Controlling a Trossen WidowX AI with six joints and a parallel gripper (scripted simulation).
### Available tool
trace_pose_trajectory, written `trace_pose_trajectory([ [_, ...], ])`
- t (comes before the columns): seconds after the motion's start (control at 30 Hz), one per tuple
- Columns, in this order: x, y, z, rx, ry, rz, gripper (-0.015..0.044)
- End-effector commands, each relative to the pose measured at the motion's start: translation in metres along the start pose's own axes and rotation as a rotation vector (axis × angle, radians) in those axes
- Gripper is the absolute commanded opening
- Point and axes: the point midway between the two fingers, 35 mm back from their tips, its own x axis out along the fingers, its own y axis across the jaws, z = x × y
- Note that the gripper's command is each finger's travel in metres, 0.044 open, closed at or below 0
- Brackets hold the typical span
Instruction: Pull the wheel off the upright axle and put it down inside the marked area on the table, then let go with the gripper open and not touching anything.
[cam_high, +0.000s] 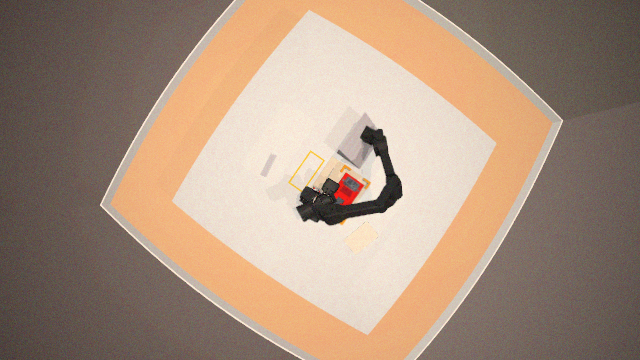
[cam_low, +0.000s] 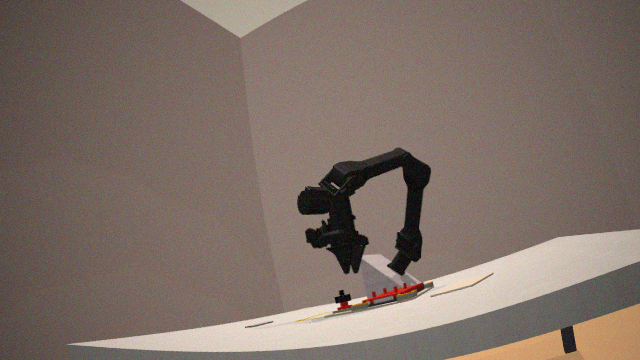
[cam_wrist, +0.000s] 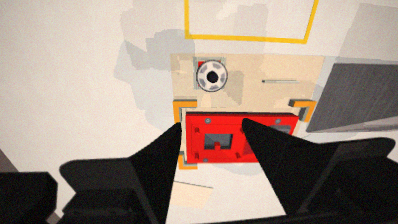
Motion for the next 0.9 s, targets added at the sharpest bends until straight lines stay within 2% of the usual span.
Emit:
trace_pose_trajectory([
  [0.0, -0.011, -0.01, 0.032, 0.062, 0.022, -0.023, 0.03],
  [0.5, -0.009, -0.005, 0.04, 0.064, 0.023, -0.024, 0.03],
  [0.87, 0.041, -0.005, 0.039, 0.064, 0.024, -0.023, 0.03],
])
